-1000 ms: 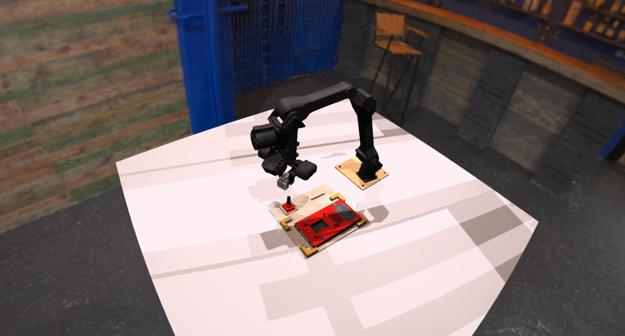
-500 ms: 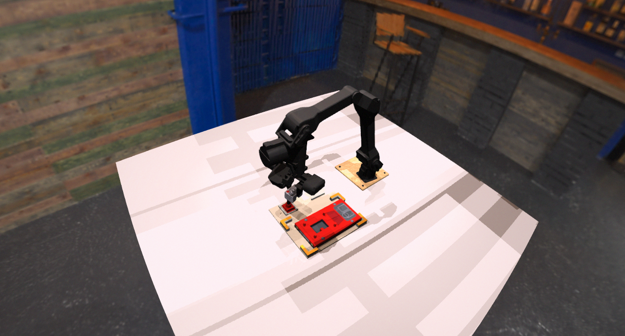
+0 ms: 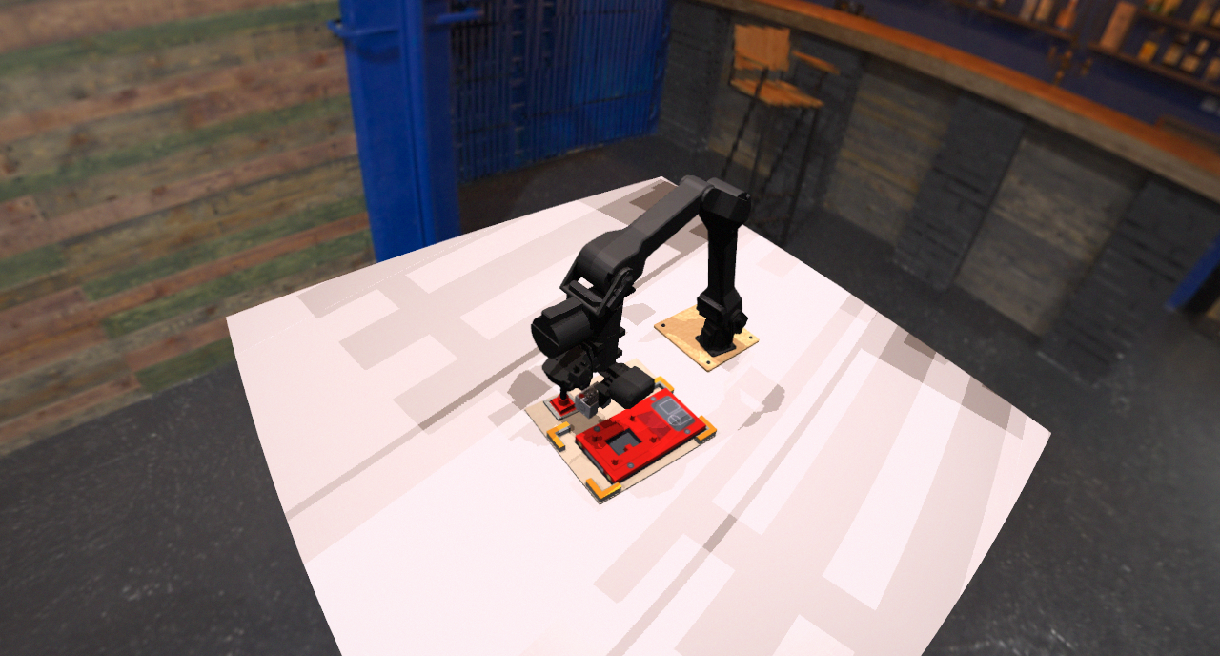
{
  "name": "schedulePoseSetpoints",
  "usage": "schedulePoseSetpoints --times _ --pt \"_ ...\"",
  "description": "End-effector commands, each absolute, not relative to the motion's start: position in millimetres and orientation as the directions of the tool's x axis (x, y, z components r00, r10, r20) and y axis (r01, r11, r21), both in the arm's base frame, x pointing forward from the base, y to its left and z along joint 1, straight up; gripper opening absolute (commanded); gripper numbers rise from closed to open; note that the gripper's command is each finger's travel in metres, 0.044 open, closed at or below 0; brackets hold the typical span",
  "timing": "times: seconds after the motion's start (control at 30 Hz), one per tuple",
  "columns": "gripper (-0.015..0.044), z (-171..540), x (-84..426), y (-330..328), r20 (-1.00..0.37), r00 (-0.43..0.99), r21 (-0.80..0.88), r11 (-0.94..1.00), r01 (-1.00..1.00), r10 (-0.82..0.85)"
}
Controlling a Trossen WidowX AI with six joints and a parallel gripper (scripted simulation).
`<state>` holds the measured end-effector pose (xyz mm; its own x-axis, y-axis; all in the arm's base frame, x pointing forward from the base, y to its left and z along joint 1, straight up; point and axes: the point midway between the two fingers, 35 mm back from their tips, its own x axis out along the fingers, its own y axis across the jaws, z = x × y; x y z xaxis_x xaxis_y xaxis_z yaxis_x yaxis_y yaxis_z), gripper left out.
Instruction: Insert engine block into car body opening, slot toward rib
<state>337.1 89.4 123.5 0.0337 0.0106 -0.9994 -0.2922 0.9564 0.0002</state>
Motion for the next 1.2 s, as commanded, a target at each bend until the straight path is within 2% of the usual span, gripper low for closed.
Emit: schedulePoseSetpoints --times 0.0,0.63,0.83,1.17 --pt "0.0 118 332 99 -1.0 0.03 0.001 0.964 -0.267 0.009" --pt "0.0 101 306 146 -1.0 0.028 0.009 0.989 -0.15 0.013" --pt "0.0158 101 306 146 -1.0 0.028 0.009 0.99 -0.14 0.013" --pt "0.016 101 306 146 -1.0 0.028 0.01 0.992 -0.125 0.013"
